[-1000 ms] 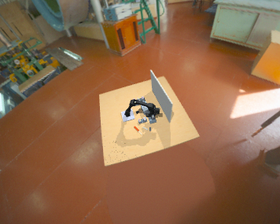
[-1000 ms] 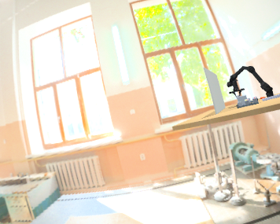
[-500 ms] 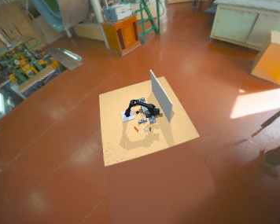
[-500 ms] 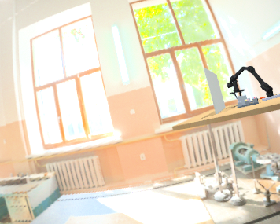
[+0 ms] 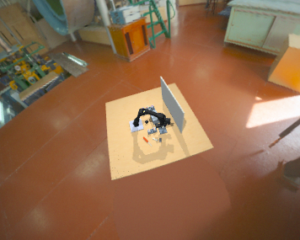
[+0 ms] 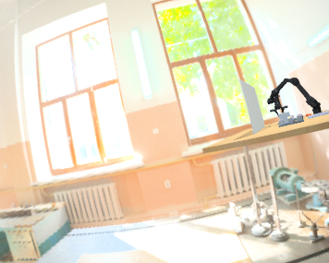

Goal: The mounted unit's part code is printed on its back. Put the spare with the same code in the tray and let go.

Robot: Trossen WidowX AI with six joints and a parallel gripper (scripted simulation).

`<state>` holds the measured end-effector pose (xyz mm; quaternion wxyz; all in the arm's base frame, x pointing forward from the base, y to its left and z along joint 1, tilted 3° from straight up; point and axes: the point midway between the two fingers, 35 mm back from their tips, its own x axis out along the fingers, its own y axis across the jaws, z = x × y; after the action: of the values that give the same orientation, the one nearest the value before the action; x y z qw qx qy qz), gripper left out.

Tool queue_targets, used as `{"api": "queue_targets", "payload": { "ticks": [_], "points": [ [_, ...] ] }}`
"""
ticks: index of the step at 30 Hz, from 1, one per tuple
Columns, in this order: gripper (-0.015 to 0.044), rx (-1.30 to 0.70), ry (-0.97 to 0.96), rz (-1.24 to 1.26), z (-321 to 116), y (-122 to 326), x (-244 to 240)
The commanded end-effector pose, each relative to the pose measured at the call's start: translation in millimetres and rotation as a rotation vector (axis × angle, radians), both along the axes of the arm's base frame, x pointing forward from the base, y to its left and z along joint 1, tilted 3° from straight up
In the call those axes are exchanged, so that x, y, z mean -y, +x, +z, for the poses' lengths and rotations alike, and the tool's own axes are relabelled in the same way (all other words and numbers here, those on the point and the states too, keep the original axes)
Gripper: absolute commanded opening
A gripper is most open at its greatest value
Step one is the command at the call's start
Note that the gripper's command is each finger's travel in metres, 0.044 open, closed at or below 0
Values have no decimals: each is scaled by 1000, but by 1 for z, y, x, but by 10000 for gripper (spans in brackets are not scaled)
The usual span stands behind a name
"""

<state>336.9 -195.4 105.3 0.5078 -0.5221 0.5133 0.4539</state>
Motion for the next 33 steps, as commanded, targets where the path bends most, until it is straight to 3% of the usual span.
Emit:
{"api": "queue_targets", "payload": {
  "ticks": [1,33],
  "points": [
    [0,-6,9,5,-6,-1,-1],
    [0,-6,10,5,-28,-4,-2]
  ]
}}
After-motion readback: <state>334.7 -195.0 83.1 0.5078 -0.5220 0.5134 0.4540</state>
